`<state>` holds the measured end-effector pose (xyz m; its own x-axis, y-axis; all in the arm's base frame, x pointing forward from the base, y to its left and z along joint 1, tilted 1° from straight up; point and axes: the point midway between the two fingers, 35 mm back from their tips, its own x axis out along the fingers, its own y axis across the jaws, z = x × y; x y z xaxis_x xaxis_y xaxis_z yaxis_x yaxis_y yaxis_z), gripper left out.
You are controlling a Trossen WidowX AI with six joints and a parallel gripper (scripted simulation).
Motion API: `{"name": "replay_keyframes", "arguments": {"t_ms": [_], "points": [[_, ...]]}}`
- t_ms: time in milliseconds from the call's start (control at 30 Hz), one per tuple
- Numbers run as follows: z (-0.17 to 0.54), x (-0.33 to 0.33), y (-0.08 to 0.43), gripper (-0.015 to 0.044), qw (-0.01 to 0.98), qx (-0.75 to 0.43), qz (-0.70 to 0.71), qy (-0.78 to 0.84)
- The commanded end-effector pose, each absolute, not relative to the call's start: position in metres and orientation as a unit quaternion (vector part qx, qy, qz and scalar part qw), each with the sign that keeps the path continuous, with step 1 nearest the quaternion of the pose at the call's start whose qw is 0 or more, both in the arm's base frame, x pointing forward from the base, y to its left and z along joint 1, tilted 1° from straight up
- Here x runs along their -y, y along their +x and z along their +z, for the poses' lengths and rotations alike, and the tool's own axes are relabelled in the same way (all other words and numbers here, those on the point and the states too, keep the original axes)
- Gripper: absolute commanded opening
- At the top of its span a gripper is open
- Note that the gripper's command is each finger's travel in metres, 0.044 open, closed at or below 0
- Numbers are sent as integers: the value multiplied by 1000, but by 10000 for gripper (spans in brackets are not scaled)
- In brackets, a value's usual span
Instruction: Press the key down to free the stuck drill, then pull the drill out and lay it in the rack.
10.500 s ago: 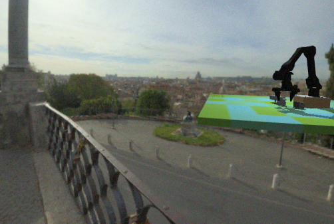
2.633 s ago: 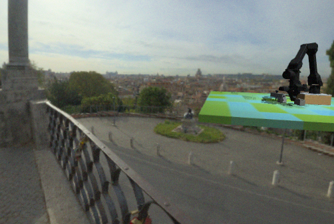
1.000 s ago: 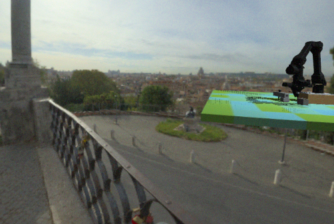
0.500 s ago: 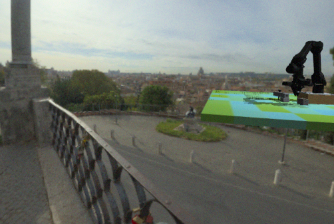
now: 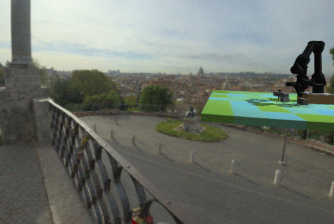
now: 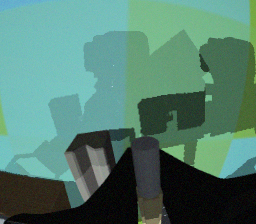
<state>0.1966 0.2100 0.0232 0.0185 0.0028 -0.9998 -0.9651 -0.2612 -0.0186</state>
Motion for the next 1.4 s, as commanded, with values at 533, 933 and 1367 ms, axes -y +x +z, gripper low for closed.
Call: {"name": "replay_keyframes", "arguments": {"t_ms": [533, 933, 1367], "points": [[20, -208, 163, 0, 435, -425, 558, -564], [18, -207, 145, 0, 435, -426, 559, -564], [-3, -208, 147, 0, 435, -426, 559, -564]]}}
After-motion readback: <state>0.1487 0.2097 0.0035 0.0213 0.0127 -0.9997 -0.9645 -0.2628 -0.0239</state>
